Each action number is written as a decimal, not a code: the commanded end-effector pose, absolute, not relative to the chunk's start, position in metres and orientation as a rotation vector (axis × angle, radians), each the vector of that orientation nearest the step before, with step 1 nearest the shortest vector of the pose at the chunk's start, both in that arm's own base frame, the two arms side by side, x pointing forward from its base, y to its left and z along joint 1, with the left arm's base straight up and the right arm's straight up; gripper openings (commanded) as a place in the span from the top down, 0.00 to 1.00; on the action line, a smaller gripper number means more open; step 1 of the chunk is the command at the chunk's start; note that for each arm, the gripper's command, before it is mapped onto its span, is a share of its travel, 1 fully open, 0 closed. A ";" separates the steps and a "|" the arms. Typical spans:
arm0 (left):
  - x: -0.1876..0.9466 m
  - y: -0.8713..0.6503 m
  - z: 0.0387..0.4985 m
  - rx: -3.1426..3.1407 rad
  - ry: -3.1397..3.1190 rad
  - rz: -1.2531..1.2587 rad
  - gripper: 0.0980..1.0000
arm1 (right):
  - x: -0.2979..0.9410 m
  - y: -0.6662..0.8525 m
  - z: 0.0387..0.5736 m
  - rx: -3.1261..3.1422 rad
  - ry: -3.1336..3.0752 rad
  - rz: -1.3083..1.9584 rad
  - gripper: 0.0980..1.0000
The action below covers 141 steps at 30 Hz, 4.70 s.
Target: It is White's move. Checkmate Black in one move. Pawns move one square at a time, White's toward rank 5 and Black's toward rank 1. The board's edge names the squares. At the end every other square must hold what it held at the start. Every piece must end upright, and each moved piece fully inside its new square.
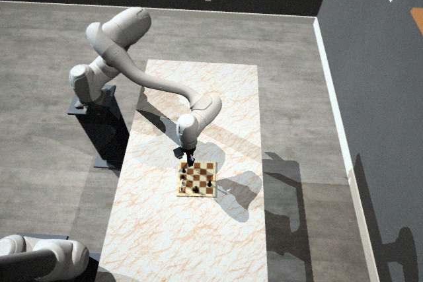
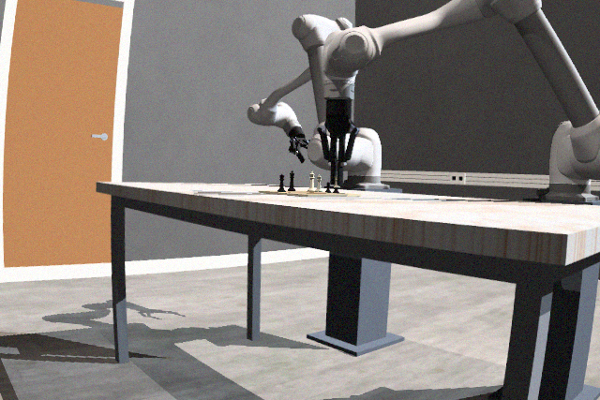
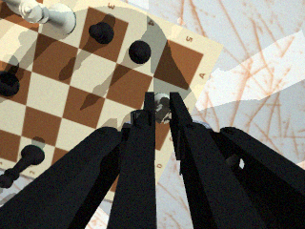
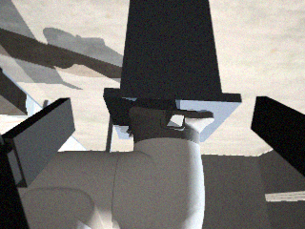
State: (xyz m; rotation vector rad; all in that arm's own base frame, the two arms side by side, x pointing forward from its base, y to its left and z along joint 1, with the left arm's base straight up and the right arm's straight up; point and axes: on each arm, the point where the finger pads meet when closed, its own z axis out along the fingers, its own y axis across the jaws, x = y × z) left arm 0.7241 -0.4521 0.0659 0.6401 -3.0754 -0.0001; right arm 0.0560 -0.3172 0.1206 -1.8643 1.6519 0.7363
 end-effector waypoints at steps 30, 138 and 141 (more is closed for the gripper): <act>0.733 -0.524 0.151 0.369 -3.121 0.002 1.00 | 0.056 -0.318 0.121 -1.865 1.652 0.735 0.00; 0.733 -0.601 0.052 0.080 -3.142 0.002 1.00 | 0.056 -0.318 0.121 -1.865 1.652 0.735 0.00; 0.733 -0.601 0.052 0.080 -3.142 0.002 1.00 | 0.056 -0.318 0.121 -1.865 1.652 0.735 0.00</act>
